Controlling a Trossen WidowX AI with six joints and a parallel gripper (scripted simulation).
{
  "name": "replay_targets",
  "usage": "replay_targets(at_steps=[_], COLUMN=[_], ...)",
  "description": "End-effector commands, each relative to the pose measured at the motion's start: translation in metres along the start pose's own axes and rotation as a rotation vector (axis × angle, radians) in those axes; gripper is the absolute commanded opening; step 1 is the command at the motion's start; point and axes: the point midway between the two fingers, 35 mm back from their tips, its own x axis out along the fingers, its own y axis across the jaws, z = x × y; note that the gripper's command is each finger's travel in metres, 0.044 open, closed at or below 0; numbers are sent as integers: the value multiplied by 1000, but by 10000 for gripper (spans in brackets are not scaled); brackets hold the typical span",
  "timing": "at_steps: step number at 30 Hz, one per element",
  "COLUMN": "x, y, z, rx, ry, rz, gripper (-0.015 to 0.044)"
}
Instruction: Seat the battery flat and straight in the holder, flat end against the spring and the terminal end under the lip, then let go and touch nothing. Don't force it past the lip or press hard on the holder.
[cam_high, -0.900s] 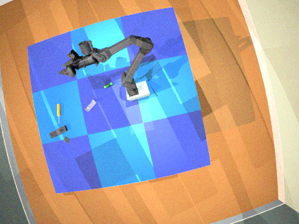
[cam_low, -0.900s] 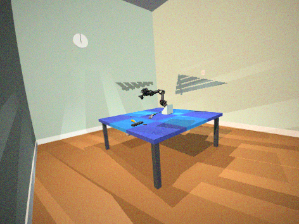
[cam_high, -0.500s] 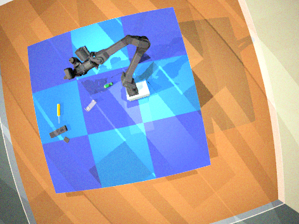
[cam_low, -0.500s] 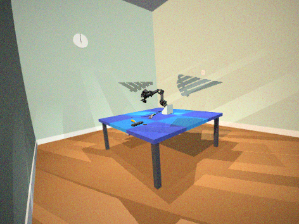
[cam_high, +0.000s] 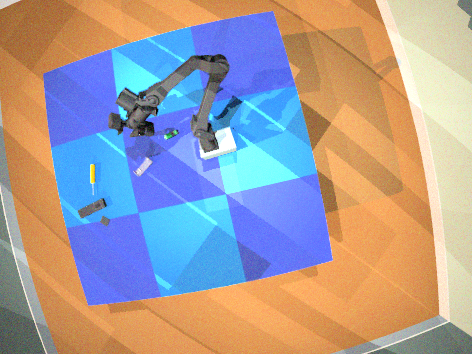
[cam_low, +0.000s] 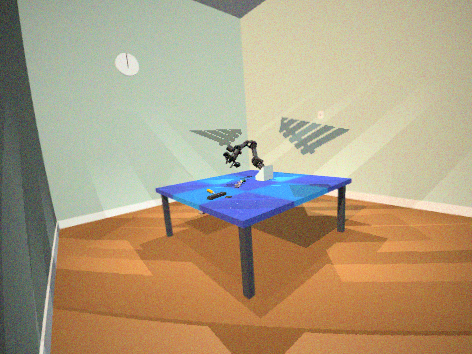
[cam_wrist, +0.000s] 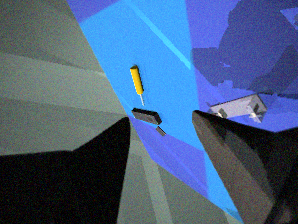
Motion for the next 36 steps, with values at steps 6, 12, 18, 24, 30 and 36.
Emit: replay_targets(at_steps=[6, 12, 18, 24, 30, 36], x=[0, -12, -30, -32, -32, -32], y=[-111, -142, -168, -171, -171, -171], z=[-1, 5, 15, 16, 16, 16], rx=[718, 926, 1088, 1126, 1126, 1126], ry=[-327, -542, -788, -831, -831, -831], rz=[-451, -521, -526, -513, -513, -513], gripper=[244, 244, 244, 244, 244, 244])
